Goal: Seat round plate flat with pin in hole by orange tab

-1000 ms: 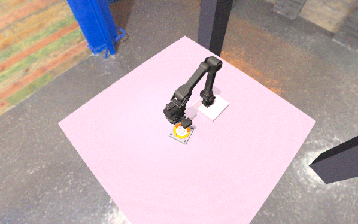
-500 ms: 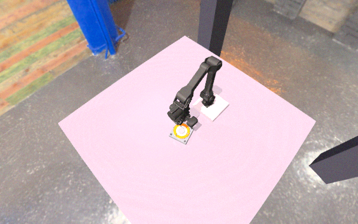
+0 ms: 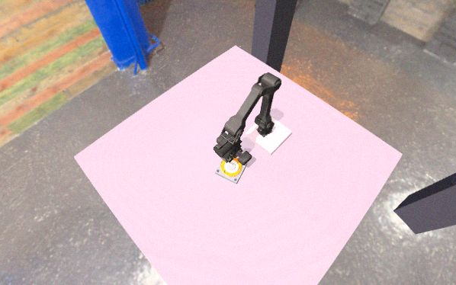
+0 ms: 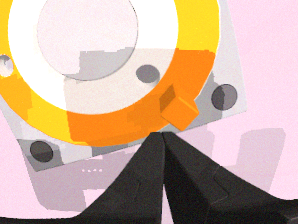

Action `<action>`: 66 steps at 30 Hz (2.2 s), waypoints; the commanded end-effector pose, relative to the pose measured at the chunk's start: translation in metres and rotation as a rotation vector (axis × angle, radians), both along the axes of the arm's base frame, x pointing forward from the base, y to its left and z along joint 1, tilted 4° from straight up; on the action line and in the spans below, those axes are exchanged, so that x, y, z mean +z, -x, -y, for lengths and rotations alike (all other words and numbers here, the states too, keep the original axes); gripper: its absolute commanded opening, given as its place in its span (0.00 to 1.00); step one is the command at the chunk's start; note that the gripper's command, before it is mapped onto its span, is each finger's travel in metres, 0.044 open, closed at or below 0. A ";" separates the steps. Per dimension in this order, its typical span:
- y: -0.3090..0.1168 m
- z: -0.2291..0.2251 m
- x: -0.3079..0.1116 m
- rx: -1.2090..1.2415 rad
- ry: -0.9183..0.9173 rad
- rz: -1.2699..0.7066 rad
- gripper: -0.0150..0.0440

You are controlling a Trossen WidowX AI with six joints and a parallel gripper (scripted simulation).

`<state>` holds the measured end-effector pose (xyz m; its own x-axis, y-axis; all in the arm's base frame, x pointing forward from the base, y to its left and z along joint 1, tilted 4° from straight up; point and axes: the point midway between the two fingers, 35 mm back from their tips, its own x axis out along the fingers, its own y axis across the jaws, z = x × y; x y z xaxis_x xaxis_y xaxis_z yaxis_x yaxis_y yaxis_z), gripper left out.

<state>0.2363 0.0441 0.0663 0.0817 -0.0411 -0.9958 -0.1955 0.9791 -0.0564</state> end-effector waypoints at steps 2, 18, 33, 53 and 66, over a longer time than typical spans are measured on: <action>-0.004 0.004 -0.002 0.003 -0.004 -0.005 0.25; -0.025 0.014 0.001 0.003 -0.003 -0.003 0.25; -0.041 0.015 0.003 0.003 -0.002 -0.001 0.25; -0.047 0.014 0.034 0.003 -0.003 -0.001 0.25; -0.047 0.014 0.042 0.001 0.001 0.004 0.25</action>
